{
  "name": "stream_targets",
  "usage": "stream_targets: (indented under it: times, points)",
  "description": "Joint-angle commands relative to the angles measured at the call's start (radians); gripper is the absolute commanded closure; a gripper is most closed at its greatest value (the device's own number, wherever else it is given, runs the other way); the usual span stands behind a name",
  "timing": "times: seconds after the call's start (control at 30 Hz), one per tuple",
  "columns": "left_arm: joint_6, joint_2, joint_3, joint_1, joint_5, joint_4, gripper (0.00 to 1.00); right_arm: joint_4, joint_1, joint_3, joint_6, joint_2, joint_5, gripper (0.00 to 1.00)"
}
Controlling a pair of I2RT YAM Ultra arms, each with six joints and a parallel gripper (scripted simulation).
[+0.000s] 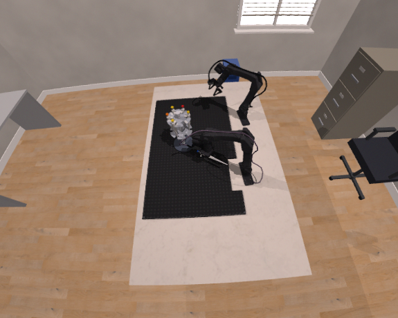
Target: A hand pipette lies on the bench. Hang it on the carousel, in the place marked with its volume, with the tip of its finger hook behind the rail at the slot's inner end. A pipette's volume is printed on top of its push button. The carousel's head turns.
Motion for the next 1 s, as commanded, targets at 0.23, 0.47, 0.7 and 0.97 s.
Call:
stream_targets:
  times: [0.23, 0.47, 0.7, 0.97]
  points:
    - [-0.029, 0.093, 0.148, -0.025, 0.0, -0.033, 0.88, 0.024, -0.01, 0.013, -0.007, -0.007, -0.023, 0.0]
    - [-0.042, 0.183, 0.266, -0.038, 0.0, -0.059, 0.88, 0.024, -0.01, 0.013, -0.007, -0.007, -0.023, 0.0]
    - [-0.02, 0.053, 0.143, -0.01, 0.034, 0.089, 0.88, 0.024, -0.01, 0.013, -0.007, -0.007, -0.023, 0.0]
    - [-0.026, 0.01, 0.135, -0.014, 0.059, 0.179, 0.88, 0.024, -0.01, 0.013, -0.007, -0.007, -0.023, 0.0]
